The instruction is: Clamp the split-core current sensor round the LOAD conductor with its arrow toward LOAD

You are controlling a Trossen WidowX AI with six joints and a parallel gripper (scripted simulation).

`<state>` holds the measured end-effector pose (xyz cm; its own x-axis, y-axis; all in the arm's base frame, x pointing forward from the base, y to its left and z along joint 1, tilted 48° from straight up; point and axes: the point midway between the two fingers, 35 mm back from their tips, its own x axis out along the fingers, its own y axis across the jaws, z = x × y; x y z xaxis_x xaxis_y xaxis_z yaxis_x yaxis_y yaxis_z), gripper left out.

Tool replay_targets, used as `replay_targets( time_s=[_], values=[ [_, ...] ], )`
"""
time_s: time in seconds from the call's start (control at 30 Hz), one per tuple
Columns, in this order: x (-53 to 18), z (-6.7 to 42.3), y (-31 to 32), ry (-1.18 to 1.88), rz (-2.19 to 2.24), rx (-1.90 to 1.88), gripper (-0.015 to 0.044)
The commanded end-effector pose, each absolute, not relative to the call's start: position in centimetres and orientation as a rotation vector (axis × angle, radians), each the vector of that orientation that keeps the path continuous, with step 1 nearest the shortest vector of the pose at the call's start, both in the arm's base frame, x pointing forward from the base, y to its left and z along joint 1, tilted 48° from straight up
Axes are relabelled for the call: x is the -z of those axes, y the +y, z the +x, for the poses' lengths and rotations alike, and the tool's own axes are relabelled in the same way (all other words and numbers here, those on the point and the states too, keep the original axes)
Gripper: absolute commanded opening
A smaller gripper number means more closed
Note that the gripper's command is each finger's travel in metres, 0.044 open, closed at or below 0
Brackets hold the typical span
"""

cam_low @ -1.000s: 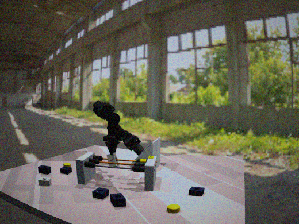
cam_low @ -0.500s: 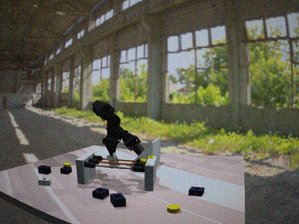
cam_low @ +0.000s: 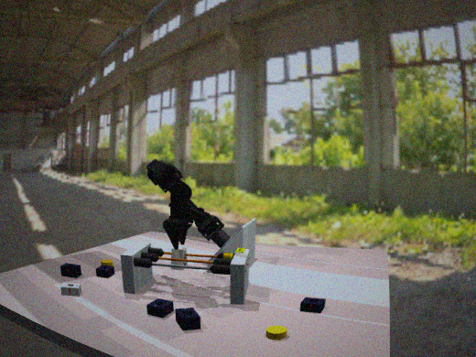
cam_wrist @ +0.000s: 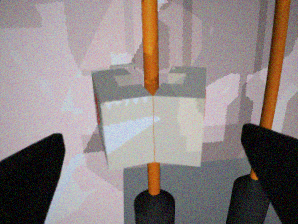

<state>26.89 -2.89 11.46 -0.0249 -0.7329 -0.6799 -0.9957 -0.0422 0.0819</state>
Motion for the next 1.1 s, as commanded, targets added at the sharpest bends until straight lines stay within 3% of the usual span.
replay_targets(
  time_s=[0.0, 0.13, 0.93, 1.07],
  values=[
    [-11.3, 26.9, -3.1, 1.801, -1.827, -0.802, 0.0440],
    [-8.9, 26.9, -5.9, 1.787, -1.836, -0.791, 0.0440],
    [-6.8, 26.8, -8.3, 1.787, -1.837, -0.789, 0.0440],
    [-7.0, 26.9, -8.0, 1.783, -1.830, -0.785, 0.0413]
  ],
)
